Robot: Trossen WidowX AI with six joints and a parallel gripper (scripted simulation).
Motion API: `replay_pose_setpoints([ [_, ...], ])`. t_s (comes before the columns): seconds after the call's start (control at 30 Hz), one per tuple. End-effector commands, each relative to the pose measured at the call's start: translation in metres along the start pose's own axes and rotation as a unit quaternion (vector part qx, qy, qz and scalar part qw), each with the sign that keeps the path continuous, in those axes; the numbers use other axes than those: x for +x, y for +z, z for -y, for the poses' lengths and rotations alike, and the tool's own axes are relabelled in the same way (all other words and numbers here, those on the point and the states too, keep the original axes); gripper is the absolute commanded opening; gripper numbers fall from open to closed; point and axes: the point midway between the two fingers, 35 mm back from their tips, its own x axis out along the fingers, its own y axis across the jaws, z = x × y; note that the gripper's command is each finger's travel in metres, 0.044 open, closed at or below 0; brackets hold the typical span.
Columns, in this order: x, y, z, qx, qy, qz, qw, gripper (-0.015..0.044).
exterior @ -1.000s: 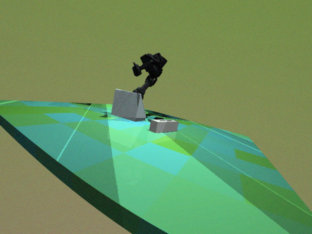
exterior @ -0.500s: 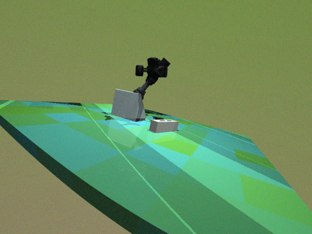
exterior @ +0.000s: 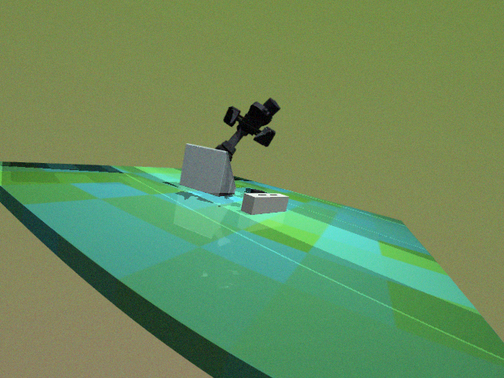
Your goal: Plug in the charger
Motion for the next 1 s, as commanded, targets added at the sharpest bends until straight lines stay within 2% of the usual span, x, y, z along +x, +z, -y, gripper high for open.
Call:
replay_pose_setpoints([
  [0.0,-0.001,-0.005,-0.012,-0.055,0.022,-0.022,0.998,0.0440],
  [0.47,-0.005,-0.043,-0.047,-0.261,0.109,-0.111,0.953,0.0440],
  [0.97,-0.021,-0.084,-0.078,-0.444,0.224,-0.176,0.850,0.0440],
])
